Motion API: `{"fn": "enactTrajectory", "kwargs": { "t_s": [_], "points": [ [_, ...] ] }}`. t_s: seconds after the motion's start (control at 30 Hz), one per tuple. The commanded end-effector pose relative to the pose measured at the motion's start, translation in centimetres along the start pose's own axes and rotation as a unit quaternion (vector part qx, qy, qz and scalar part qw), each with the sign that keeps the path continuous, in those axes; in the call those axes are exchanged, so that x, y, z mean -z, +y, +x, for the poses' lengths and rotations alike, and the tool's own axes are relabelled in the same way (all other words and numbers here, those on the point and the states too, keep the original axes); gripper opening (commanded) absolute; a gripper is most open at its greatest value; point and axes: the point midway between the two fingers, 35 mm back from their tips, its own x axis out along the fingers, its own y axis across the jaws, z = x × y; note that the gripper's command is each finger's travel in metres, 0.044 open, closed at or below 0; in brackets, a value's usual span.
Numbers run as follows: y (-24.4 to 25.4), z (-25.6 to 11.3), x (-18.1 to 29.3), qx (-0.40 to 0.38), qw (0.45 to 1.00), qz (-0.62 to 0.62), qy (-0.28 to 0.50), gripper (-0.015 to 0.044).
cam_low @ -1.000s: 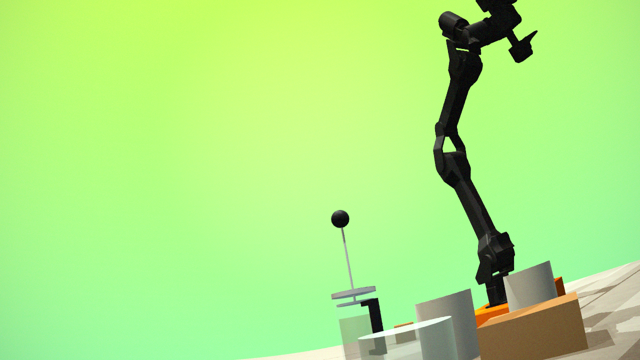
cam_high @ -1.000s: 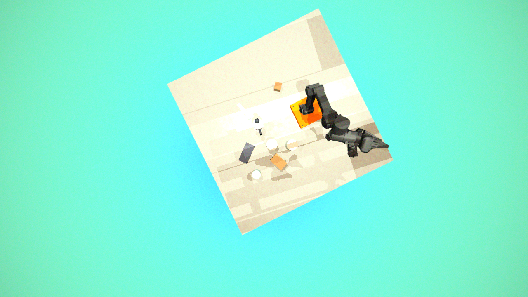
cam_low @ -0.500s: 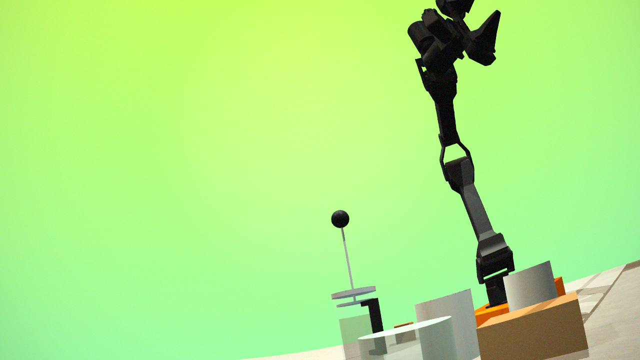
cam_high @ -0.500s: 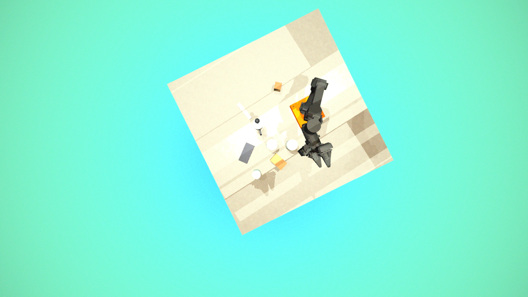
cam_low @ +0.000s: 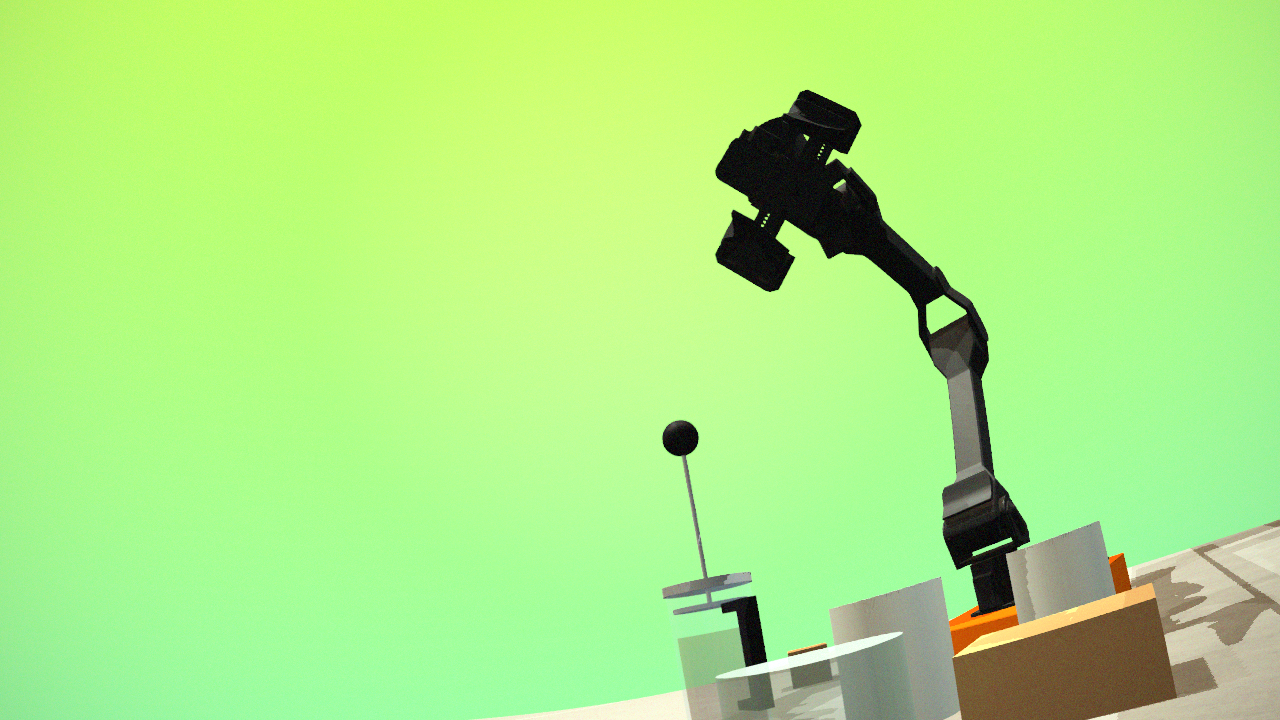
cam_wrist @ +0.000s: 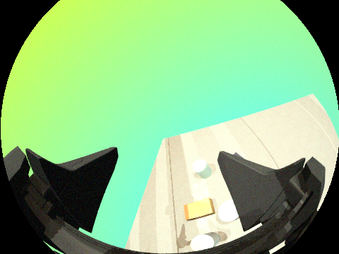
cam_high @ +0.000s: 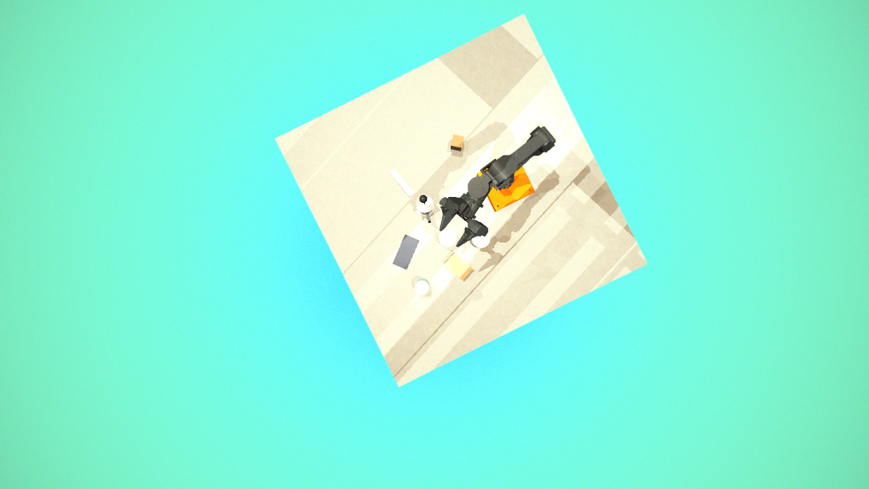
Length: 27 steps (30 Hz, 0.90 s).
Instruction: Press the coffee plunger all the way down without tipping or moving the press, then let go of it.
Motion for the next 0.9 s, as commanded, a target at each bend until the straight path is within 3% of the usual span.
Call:
{"fn": "enactTrajectory", "kwargs": {
  "t_s": [0.0, 0.23, 0.6, 0.87],
  "points": [
    [-5.8, -1.7, -0.7, 0.118, 0.990, -0.078, -0.022, 0.0440],
    [-15.0, -7.1, -0.7, 0.324, 0.924, -0.201, 0.005, 0.0440],
    [-18.8, -5.5, 3.8, 0.327, 0.922, -0.205, 0.007, 0.0440],
    [-19.1, -5.1, 3.8, 0.326, 0.923, -0.205, 0.008, 0.0440]
  ]
}}
